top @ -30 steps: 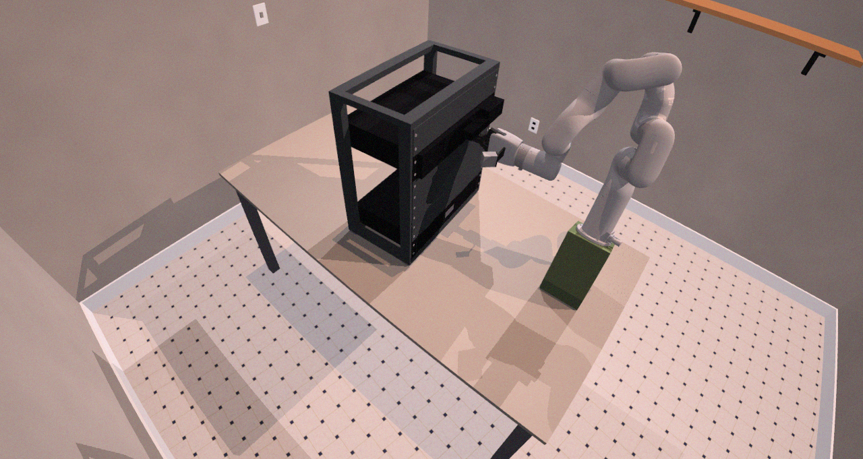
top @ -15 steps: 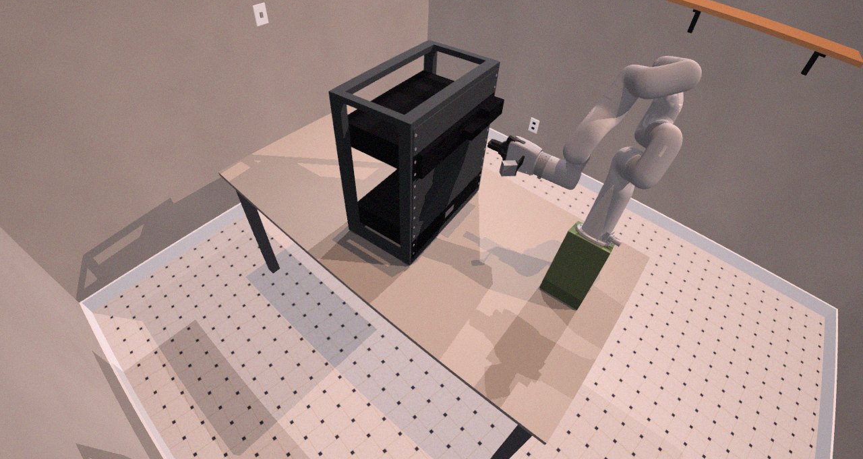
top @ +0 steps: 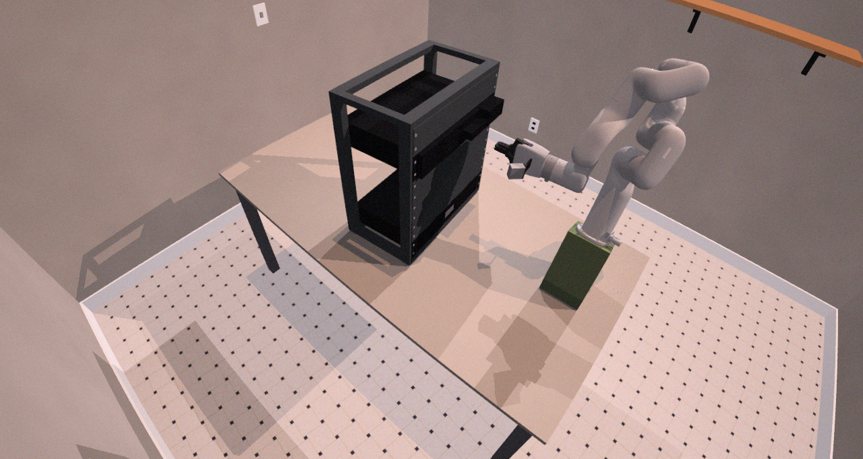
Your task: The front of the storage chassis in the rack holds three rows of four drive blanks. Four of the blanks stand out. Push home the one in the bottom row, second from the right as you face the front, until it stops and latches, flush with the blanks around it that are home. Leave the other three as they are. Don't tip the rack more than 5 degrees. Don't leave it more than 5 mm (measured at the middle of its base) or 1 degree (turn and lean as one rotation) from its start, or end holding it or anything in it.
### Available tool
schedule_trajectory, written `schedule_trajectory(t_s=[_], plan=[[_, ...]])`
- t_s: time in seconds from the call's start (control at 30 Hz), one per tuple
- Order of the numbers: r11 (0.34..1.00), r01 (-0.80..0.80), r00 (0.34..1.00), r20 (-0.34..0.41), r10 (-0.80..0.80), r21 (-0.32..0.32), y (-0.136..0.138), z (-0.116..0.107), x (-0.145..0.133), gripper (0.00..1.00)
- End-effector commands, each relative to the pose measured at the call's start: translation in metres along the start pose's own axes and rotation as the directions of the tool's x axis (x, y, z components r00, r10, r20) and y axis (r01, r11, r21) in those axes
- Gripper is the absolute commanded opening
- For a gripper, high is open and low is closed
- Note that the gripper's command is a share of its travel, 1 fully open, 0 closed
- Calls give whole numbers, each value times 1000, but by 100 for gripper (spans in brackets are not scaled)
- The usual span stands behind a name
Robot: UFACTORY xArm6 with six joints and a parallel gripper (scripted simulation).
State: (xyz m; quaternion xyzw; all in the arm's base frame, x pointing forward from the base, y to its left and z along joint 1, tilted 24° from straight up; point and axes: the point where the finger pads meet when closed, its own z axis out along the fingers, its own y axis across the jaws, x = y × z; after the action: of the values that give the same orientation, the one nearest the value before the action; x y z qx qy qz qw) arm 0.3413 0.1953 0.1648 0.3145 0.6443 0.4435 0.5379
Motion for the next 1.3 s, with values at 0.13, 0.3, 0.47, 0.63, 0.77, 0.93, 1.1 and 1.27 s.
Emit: schedule_trajectory(t_s=[0.13, 0.3, 0.47, 0.63, 0.77, 0.93, 1.1, 1.27], plan=[[1000, -2, 1000, 0, 2, -2, 1, -35, 0, 0], [1000, -2, 1000, 1, 2, -2, 1, -64, 0, 0], [1000, -2, 1000, 0, 2, -2, 1, -78, 0, 0], [1000, -2, 1000, 1, 2, -3, 1, -92, 1, 0], [1000, -2, 1000, 1, 2, -2, 1, -96, 1, 0], [1000, -2, 1000, 0, 2, -2, 1, -97, 1, 0], [1000, -2, 1000, 0, 2, -2, 1, -97, 1, 0], [1000, -2, 1000, 0, 2, -2, 1, -97, 1, 0]])
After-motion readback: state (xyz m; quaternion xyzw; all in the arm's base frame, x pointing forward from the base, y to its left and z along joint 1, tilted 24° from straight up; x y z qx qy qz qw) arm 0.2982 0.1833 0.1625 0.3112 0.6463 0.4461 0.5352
